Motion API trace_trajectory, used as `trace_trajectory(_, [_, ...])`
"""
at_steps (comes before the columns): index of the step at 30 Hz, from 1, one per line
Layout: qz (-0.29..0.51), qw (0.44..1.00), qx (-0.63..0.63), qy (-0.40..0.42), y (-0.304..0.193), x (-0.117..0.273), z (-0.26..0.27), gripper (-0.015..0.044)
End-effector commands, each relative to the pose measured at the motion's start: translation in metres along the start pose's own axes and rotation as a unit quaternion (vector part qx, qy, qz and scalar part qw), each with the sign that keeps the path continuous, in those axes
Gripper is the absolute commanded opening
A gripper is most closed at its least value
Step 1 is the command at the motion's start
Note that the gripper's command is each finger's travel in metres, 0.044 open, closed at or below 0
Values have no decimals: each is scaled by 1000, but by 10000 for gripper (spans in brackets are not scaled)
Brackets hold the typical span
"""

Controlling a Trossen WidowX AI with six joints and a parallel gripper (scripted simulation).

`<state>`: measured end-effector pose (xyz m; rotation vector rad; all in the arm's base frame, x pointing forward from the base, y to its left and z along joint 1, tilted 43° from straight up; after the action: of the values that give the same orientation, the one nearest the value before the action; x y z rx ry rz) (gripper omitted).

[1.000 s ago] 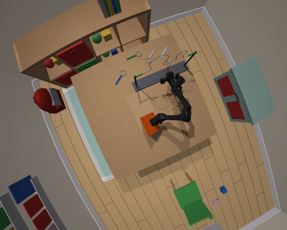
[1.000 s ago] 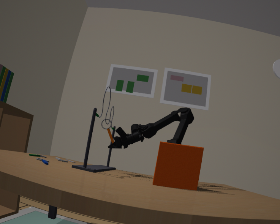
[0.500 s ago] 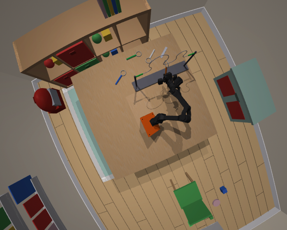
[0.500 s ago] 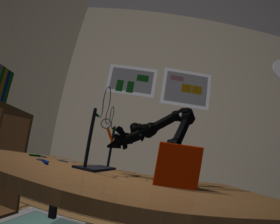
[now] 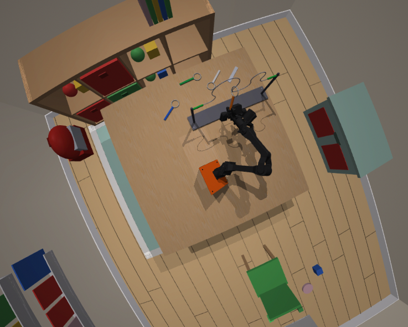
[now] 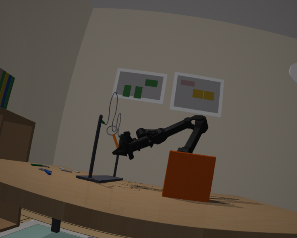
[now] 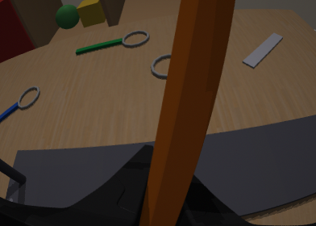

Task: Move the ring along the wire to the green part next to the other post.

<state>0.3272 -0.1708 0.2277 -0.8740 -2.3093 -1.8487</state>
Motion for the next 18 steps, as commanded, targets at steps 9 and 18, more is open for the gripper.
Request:
trace_trajectory(9, [23, 990, -123, 66, 0, 10, 45, -150])
trace_trajectory(18, [43, 968, -219, 117, 7, 21, 77, -150])
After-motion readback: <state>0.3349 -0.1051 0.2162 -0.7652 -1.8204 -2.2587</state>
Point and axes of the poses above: the point midway between the two fingers, 35 mm back from their tips, its own x axis back along the fingers, its own z axis across the jaws, y = z × x, the point moved 1 cm from there along x, back along the fingers, and after that the axes turned 9 degrees about -x, right-handed, at the moved point
